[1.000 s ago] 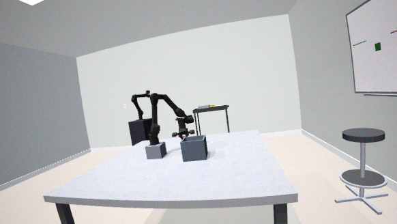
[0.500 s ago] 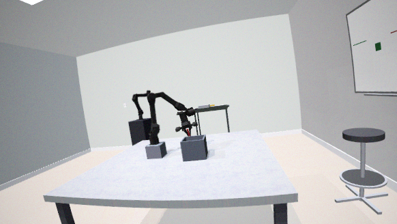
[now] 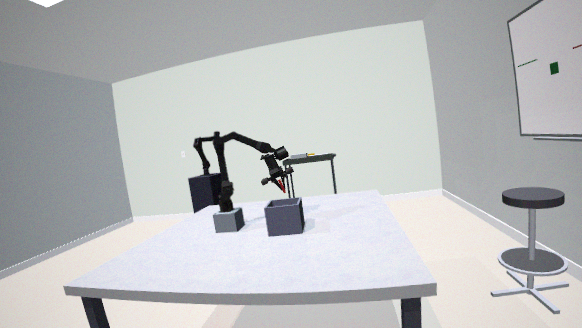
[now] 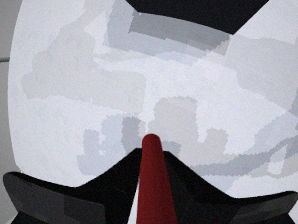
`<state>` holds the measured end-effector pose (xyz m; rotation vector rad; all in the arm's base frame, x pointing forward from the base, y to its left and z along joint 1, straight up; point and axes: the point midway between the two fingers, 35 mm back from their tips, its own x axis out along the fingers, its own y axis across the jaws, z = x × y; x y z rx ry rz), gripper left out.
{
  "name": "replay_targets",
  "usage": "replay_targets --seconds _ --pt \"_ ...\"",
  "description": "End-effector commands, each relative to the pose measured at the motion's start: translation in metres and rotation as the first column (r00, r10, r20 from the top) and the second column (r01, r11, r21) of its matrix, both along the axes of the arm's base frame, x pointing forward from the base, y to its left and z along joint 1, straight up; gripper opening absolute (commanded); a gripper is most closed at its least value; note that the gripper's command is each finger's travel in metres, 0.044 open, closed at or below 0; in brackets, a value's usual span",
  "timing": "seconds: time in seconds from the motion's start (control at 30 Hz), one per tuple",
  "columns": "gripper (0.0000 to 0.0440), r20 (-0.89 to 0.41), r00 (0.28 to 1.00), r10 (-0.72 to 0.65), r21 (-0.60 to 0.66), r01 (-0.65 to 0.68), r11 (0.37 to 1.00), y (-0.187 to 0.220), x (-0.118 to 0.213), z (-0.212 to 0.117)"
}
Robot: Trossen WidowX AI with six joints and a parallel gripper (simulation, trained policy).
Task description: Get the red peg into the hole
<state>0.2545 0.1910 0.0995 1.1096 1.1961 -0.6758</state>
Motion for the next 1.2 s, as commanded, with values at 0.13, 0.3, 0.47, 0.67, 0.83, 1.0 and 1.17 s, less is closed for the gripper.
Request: replay_targets --seconds 0.13,0.3,0.47,0.67,0.83,1.0,1.17 --pt "0.0000 0.047 0.999 -0.019 -0.024 0.020 1.000 -0.021 0.020 0.022" --pt "0.0000 0.061 0.997 -0.042 -0.046 0.045 0.998 -0.039 0.032 0.029" --pt "0.0000 0.063 0.996 -0.065 -0.070 0.069 0.995 -0.058 0.040 0.033" --pt "0.0000 0.051 0.994 -0.091 -0.099 0.096 0.990 -0.081 0.048 0.033" --pt "0.0000 0.034 0.993 -0.109 -0.121 0.113 0.986 -0.098 0.052 0.032" --pt "0.0000 0.012 0.992 -0.123 -0.140 0.124 0.982 -0.114 0.055 0.029" --pt "0.0000 -0.012 0.991 -0.132 -0.153 0.129 0.980 -0.128 0.058 0.025"
